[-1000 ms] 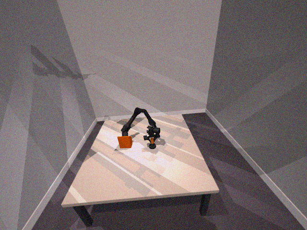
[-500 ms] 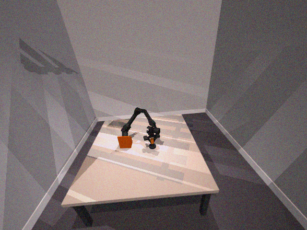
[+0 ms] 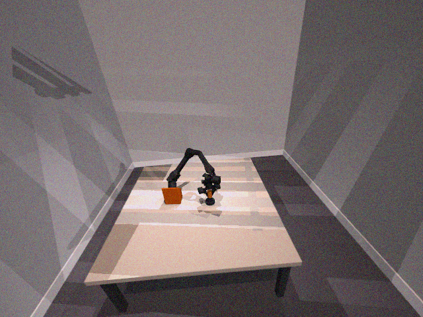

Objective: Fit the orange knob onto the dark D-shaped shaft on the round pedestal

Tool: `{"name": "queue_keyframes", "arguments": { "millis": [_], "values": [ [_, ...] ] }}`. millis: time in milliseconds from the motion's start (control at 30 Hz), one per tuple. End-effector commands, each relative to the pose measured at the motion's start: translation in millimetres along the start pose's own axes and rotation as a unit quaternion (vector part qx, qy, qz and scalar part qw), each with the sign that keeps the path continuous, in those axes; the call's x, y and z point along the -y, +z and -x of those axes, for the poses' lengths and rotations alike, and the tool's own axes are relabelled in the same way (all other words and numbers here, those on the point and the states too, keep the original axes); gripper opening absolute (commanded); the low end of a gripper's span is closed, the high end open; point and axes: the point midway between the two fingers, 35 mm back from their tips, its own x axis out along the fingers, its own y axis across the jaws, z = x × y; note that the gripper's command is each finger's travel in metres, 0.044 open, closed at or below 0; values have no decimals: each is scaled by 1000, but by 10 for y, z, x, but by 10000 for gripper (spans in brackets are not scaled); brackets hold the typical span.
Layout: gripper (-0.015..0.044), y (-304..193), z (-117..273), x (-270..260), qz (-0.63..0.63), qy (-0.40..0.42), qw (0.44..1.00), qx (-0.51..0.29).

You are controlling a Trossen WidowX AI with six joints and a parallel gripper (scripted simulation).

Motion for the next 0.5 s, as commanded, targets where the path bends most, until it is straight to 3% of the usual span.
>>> {"name": "queue_keyframes", "arguments": {
  "millis": [0,467],
  "values": [
    [0,-1,8,3,62,0,998,-1],
    [0,-4,-39,-1,68,0,998,-1]
  ]
}}
